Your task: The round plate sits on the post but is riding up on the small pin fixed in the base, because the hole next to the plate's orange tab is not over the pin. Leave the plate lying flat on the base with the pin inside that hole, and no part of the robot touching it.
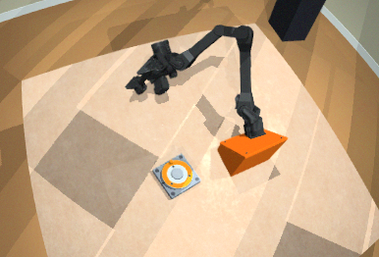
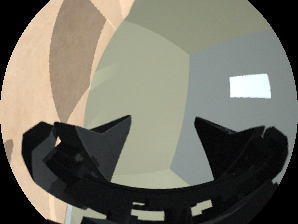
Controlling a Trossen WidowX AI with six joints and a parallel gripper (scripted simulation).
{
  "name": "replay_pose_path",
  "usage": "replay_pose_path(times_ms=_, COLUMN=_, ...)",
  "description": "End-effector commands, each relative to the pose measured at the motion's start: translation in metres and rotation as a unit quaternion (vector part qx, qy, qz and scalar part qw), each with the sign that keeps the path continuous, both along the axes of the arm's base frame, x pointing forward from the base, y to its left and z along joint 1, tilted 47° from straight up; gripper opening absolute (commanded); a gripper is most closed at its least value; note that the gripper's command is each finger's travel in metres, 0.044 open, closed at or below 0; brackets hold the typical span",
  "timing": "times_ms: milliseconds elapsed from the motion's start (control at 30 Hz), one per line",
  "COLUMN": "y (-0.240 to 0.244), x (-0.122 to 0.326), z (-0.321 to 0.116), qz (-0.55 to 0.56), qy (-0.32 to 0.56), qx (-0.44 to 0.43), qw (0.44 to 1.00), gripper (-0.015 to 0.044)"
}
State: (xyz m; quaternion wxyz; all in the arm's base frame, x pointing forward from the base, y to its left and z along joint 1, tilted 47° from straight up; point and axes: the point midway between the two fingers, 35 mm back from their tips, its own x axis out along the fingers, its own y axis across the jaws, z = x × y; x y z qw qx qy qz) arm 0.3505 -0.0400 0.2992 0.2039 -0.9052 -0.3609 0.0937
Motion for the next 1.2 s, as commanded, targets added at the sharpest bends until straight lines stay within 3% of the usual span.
replay_pose_path(times_ms=0, y=0.0, x=0.002, z=-0.001, qz=-0.003, qy=0.01, qx=0.008, qw=1.0, gripper=0.0374)
replay_pose_path(times_ms=100, y=0.008, x=0.025, z=-0.023, qz=-0.043, qy=0.147, qx=0.114, qw=0.982, gripper=0.0295)
replay_pose_path(times_ms=233, y=0.027, x=0.054, z=-0.071, qz=-0.13, qy=0.365, qx=0.267, qw=0.882, gripper=0.019)
replay_pose_path(times_ms=300, y=0.03, x=0.057, z=-0.08, qz=-0.147, qy=0.396, qx=0.287, qw=0.86, gripper=0.0137)
replay_pose_path(times_ms=500, y=0.063, x=0.062, z=-0.16, qz=-0.323, qy=0.594, qx=0.415, qw=0.609, gripper=0.0)
replay_pose_path(times_ms=567, y=0.067, x=0.06, z=-0.168, qz=-0.344, qy=0.605, qx=0.423, qw=0.579, gripper=0.0)
replay_pose_path(times_ms=767, y=0.088, x=0.03, z=-0.228, qz=-0.533, qy=0.615, qx=0.464, qw=0.349, gripper=0.0)
replay_pose_path(times_ms=833, y=0.089, x=0.026, z=-0.233, qz=-0.555, qy=0.607, qx=0.467, qw=0.326, gripper=0.0)
replay_pose_path(times_ms=1000, y=0.095, x=-0.012, z=-0.262, qz=-0.701, qy=0.488, qx=0.483, qw=0.195, gripper=0.0)
replay_pose_path(times_ms=1167, y=0.094, x=-0.035, z=-0.267, qz=-0.768, qy=0.368, qx=0.5, qw=0.157, gripper=0.0)
